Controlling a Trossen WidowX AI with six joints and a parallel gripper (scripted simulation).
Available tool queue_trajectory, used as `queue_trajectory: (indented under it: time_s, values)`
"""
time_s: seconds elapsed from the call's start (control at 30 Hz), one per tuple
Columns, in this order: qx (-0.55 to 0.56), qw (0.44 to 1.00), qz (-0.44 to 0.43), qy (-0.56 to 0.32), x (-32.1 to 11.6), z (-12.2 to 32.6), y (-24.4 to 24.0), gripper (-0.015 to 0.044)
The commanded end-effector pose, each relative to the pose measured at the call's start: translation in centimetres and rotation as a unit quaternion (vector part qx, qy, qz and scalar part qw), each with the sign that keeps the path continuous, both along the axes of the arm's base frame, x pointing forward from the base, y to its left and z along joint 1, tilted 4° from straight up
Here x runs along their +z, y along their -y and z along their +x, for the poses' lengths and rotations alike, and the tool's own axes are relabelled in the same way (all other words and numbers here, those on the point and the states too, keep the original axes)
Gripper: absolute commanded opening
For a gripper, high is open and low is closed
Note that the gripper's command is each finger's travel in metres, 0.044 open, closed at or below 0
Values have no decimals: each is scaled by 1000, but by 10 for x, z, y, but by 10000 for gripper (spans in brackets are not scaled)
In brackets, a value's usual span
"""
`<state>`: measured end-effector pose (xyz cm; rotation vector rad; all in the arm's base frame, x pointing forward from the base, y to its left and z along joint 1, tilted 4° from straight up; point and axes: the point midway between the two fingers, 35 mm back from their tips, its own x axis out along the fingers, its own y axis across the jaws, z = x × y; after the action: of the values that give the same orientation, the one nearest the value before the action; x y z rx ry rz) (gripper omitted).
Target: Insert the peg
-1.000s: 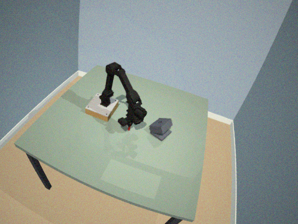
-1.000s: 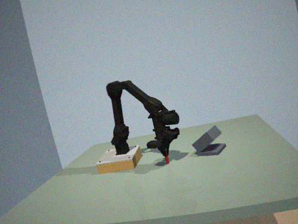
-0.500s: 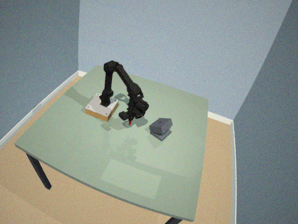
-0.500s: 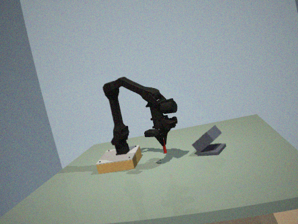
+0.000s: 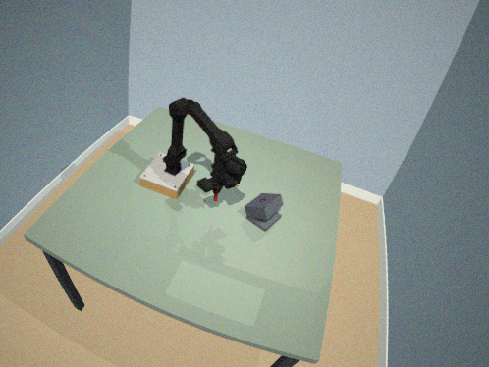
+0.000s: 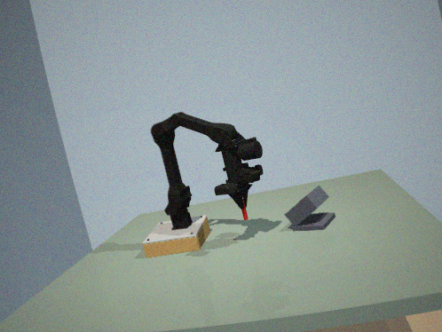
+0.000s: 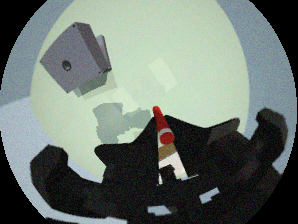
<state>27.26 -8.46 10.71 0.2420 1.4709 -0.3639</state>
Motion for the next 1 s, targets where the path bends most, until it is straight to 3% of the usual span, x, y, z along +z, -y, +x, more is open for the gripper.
queue_trajectory:
  time_s: [0.0,0.97]
  values:
    - [18,1000,-10,8,3,6,-2,0]
    - [140,987,-66,52,16,37,-29,0]
